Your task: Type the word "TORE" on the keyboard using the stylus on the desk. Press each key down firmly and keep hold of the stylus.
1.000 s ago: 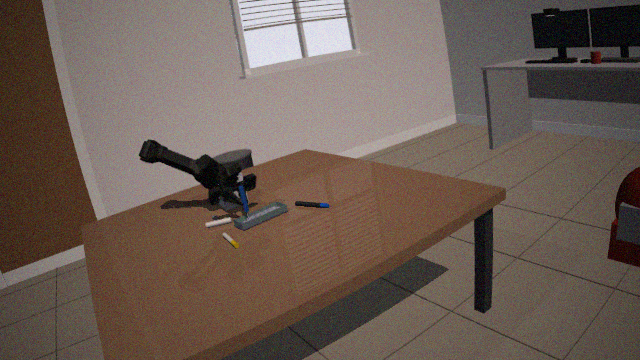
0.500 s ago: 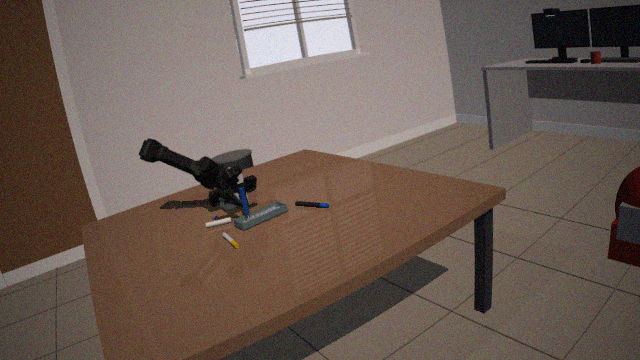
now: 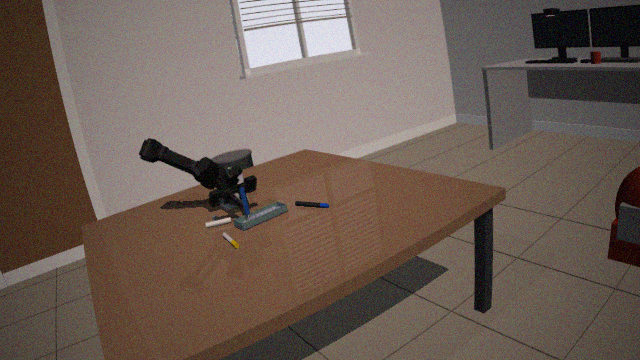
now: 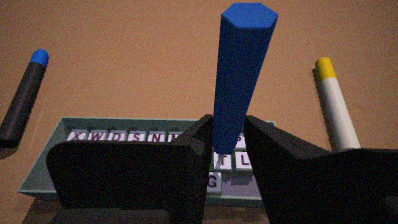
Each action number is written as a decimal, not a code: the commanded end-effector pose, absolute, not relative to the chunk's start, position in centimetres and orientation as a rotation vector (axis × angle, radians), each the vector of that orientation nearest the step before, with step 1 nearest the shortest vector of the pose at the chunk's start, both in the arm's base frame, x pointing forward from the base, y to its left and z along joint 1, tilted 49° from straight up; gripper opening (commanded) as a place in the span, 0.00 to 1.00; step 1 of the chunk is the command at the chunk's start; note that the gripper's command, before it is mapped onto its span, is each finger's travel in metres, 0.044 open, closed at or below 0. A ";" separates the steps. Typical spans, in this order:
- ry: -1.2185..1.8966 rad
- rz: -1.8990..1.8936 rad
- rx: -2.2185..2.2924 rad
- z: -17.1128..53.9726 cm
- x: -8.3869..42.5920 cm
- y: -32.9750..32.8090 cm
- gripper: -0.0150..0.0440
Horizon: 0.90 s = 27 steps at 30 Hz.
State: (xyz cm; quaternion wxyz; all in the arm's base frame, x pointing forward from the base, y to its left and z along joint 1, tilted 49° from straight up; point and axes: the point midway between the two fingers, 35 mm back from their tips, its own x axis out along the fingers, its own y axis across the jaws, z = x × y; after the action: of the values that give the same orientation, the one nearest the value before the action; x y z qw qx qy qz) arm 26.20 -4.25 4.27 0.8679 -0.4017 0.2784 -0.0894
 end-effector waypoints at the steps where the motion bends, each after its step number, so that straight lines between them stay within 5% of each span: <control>1: 0.589 -0.189 -0.843 4.4 26.2 -4.1 0.39; 20: 0.590 -0.178 -0.848 6.5 26.5 -1.5 0.40; 27: 0.670 -0.030 -0.903 6.4 27.3 -1.0 0.32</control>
State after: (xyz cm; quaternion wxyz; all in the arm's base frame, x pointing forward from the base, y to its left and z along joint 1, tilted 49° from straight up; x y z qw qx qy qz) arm 26.78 -1.29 6.15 0.8552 -0.4170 0.3036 -0.0506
